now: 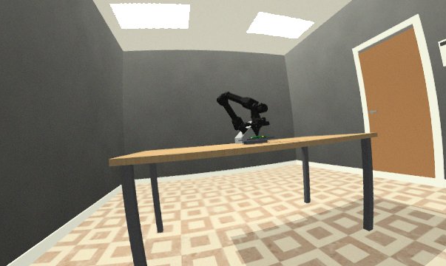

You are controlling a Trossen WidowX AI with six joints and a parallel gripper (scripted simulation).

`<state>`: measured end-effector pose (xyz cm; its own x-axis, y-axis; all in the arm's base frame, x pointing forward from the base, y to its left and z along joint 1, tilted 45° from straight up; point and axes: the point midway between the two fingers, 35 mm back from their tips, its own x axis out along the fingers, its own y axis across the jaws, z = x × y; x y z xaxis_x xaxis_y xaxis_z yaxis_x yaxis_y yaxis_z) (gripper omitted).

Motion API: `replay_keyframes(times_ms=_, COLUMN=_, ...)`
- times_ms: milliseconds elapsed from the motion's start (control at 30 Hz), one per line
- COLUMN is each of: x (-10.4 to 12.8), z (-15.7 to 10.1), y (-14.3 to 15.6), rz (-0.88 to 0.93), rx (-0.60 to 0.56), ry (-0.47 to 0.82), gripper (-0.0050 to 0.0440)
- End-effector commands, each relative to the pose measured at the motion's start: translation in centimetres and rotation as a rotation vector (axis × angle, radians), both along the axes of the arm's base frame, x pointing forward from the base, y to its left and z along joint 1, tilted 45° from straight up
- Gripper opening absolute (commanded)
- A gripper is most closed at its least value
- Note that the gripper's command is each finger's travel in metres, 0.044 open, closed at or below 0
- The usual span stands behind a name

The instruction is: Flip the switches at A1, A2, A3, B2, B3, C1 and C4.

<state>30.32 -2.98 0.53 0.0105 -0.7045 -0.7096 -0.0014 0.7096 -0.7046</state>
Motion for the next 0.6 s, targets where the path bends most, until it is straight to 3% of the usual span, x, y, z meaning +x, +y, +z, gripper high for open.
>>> replay_keyframes(times_ms=0, x=-0.03, z=-0.17, y=-0.27, rz=-0.003, rx=-0.002, ry=0.004, gripper=-0.005)
replay_keyframes(times_ms=567, x=-0.05, z=-0.33, y=-0.41, rz=-0.003, rx=-0.001, ry=0.005, gripper=-0.005)
